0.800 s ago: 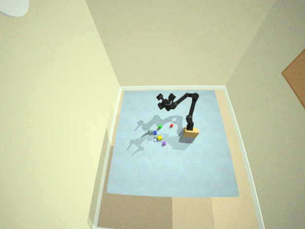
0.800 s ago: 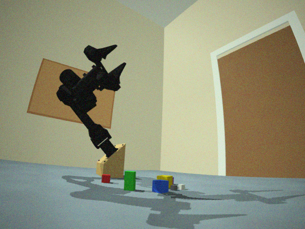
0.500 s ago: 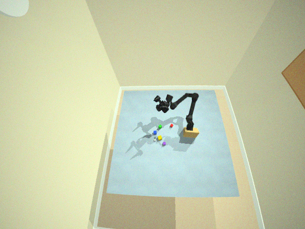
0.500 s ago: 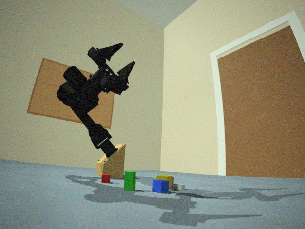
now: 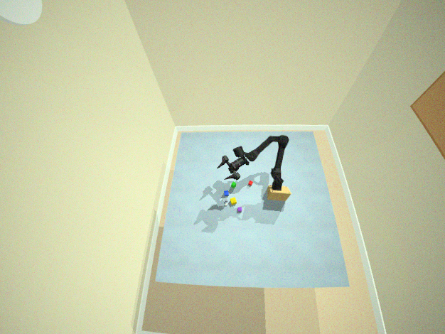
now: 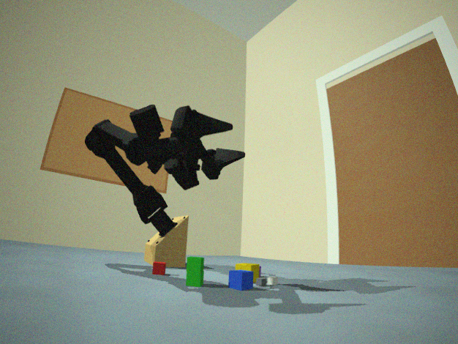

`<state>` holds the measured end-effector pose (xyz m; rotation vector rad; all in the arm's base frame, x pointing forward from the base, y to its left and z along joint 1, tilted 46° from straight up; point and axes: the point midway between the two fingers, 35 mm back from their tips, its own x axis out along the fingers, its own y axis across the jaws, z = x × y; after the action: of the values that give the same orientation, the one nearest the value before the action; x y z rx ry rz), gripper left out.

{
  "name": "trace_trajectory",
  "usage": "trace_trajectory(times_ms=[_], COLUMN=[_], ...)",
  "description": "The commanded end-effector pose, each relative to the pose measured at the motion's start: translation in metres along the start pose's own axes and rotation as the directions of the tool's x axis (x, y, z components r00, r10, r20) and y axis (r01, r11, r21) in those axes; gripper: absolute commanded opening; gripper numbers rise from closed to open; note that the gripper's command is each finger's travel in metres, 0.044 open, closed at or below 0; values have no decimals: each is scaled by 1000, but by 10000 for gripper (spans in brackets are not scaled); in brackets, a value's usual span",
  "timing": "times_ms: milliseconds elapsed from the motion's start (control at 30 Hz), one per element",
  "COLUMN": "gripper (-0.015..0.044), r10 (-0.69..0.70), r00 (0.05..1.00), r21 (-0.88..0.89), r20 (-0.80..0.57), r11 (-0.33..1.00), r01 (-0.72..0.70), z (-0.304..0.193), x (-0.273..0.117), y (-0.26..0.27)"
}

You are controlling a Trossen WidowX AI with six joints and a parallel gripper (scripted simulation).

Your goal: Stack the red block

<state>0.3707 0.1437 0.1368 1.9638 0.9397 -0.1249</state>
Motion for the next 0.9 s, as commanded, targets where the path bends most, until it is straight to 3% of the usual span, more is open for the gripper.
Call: trace_trajectory(times_ms=[0, 133, 267, 500, 633, 767, 867], gripper=[440, 440, 440, 440, 440, 440, 440], r10=[-97, -219, -322, -395, -360, -272, -228], r00=[979, 894, 750, 398, 207, 22, -39], r21=[-102, -208, -281, -283, -226, -119, -71], r20=[182, 390, 577, 828, 910, 962, 973], r11=[988, 925, 784, 317, -10, -347, -454], r01=[116, 317, 553, 905, 974, 930, 888], z=[26, 57, 83, 115, 123, 127, 127], x=[1, -10, -34, -96, -132, -168, -181], y=[-28, -63, -94, -130, -134, -129, -124])
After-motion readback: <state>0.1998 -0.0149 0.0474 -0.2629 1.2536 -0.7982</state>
